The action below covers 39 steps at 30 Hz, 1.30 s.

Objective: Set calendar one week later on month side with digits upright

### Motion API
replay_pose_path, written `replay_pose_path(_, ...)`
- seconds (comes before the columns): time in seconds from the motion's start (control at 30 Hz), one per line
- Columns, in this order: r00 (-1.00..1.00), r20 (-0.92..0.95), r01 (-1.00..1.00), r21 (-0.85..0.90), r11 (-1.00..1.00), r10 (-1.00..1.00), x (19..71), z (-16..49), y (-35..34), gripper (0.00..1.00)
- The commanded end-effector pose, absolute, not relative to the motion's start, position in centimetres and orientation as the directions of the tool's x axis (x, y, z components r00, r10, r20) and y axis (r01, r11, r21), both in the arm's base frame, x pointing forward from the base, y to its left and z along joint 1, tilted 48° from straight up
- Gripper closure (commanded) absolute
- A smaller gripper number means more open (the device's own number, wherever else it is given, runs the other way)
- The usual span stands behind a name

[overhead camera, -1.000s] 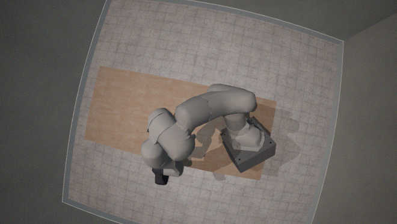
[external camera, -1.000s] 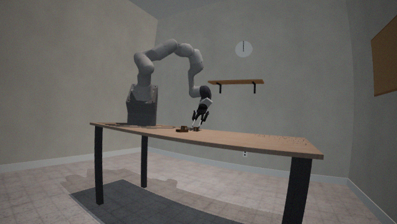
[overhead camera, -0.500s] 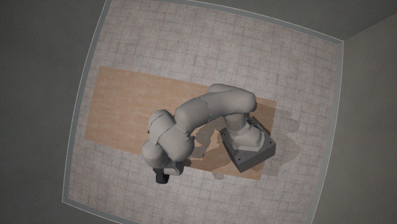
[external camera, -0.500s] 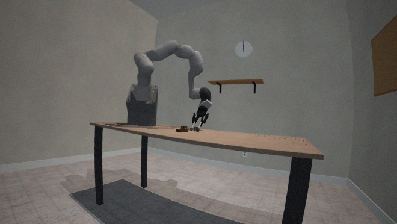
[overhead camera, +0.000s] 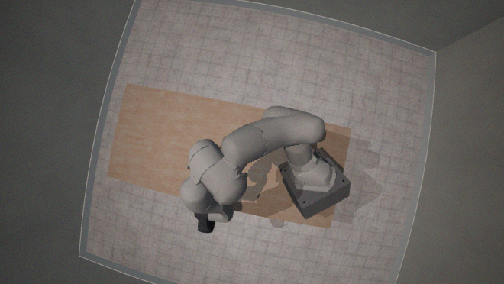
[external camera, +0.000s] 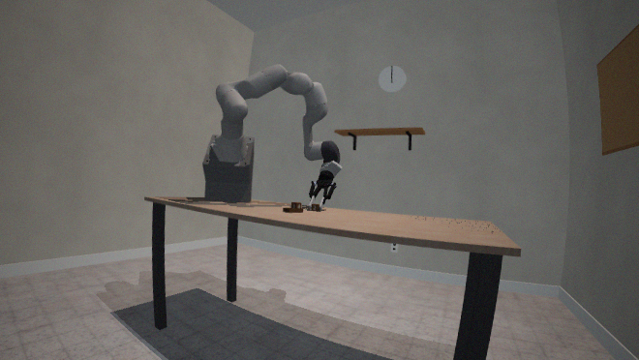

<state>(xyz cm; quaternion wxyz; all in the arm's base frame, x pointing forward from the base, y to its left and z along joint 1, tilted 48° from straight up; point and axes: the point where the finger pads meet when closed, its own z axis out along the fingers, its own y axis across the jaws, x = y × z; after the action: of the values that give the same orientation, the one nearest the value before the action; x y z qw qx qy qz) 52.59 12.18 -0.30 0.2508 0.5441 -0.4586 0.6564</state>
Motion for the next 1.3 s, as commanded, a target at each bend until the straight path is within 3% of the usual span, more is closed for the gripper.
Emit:
replay_pose_path(0.0, -0.288, 0.942, -0.825, -0.336, -0.454, -0.173, 52.80, -0.31, 12.10, 0.71)
replay_pose_path(0.93, -0.288, 0.942, -0.825, -0.336, -0.454, -0.173, 52.80, -0.31, 12.10, 0.71)
replay_pose_path(0.97, -0.288, 0.942, -0.825, -0.336, -0.454, -0.173, 52.80, -0.31, 12.10, 0.83)
replay_pose_path(1.27, -0.288, 0.942, -0.825, -0.336, -0.454, -0.173, 52.80, -0.31, 12.10, 0.83)
